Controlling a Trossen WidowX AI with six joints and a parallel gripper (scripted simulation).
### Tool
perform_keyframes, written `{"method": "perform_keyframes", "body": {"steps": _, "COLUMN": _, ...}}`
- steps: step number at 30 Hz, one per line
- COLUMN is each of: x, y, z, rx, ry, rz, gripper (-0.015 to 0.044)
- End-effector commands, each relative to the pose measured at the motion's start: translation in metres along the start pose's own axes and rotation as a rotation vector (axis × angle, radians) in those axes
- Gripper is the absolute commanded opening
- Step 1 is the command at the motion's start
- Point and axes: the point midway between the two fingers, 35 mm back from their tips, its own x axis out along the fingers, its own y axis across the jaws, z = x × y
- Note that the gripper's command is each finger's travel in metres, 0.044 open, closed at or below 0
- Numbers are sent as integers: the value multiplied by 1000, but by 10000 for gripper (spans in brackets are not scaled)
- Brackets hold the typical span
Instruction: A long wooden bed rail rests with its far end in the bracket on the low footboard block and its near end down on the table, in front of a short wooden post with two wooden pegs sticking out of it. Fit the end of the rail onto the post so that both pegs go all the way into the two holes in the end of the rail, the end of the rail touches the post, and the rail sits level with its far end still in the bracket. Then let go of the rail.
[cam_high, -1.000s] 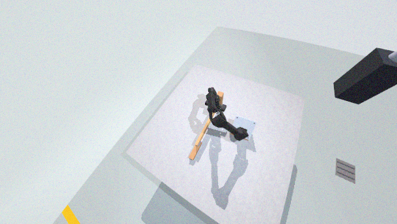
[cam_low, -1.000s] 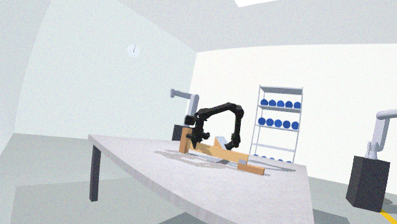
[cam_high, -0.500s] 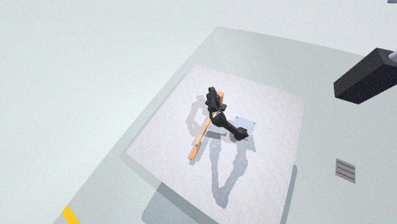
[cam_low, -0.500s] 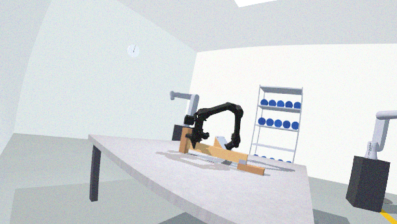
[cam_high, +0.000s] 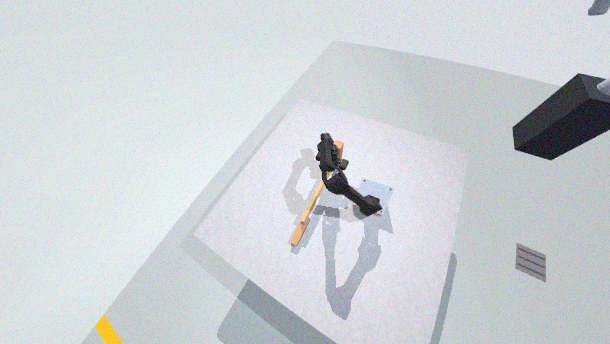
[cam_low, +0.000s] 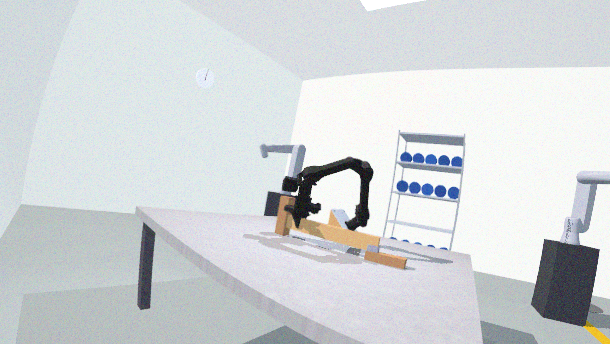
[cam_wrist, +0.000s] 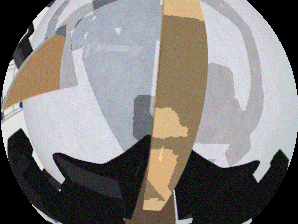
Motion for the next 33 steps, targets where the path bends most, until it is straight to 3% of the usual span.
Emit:
{"method": "perform_keyframes", "body": {"steps": 1, "x": 0, "y": 0, "z": 0, "rx": 0, "ry": 0, "rz": -1, "gripper": 105}}
{"method": "perform_keyframes", "body": {"steps": 14, "x": 0, "y": 0, "z": 0, "rx": 0, "ry": 0, "rz": -1, "gripper": 440}}
{"method": "perform_keyframes", "body": {"steps": 19, "x": -2, "y": 0, "z": 2, "rx": 0, "ry": 1, "rz": -1, "gripper": 440}}
{"method": "perform_keyframes", "body": {"steps": 24, "x": -30, "y": 1, "z": 30, "rx": -1, "ry": 5, "rz": -6, "gripper": 440}}
{"method": "perform_keyframes", "body": {"steps": 33, "x": -30, "y": 1, "z": 30, "rx": -1, "ry": 5, "rz": -6, "gripper": 440}}
